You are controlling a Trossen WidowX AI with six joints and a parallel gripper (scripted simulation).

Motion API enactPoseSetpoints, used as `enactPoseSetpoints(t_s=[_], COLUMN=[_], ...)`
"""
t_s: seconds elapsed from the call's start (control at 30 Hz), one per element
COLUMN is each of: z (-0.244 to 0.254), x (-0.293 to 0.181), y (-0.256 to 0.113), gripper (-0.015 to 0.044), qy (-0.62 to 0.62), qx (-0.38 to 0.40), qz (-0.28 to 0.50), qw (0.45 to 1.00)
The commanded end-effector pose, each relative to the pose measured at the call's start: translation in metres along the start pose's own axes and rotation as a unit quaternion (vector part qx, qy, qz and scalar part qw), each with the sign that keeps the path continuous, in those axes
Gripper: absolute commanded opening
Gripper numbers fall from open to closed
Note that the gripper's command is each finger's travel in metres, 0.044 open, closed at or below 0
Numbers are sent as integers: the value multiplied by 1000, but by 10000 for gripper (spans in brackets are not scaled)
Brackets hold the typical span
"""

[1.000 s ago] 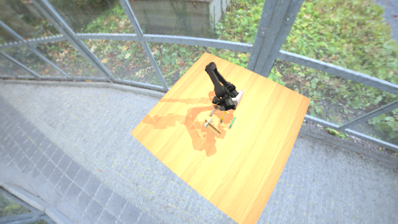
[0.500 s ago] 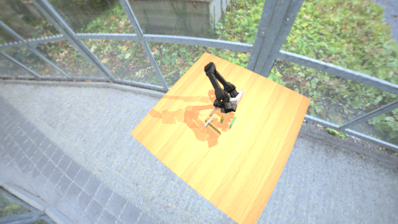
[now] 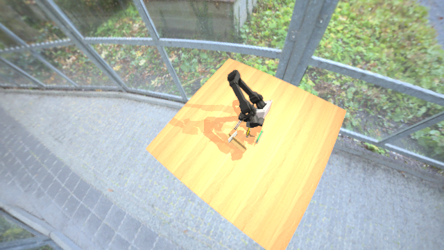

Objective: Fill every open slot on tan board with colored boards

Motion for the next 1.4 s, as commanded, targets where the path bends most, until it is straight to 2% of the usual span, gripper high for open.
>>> enactPoseSetpoints(t_s=[0.0, 1.07, 1.3, 1.37], z=[-1, -1, -1, -1], x=[-1, -1, -1, -1], y=[8, 57, 57, 57], gripper=[185, 185, 1, 0], qy=[-2, -2, -2, -2], qx=[-3, -4, -4, -4], qz=[1, 0, 0, 0], qw=[1000, 1000, 1000, 1000])
Point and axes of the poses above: the point midway between the two fingers, 35 mm back from their tips, its own y axis out along the fingers, its own z axis across the jaws, x = y × z, the point moved 7 cm from there along -y, back along the fingers, and after that the axes turned 15 degrees about y, right-handed, at the moved point
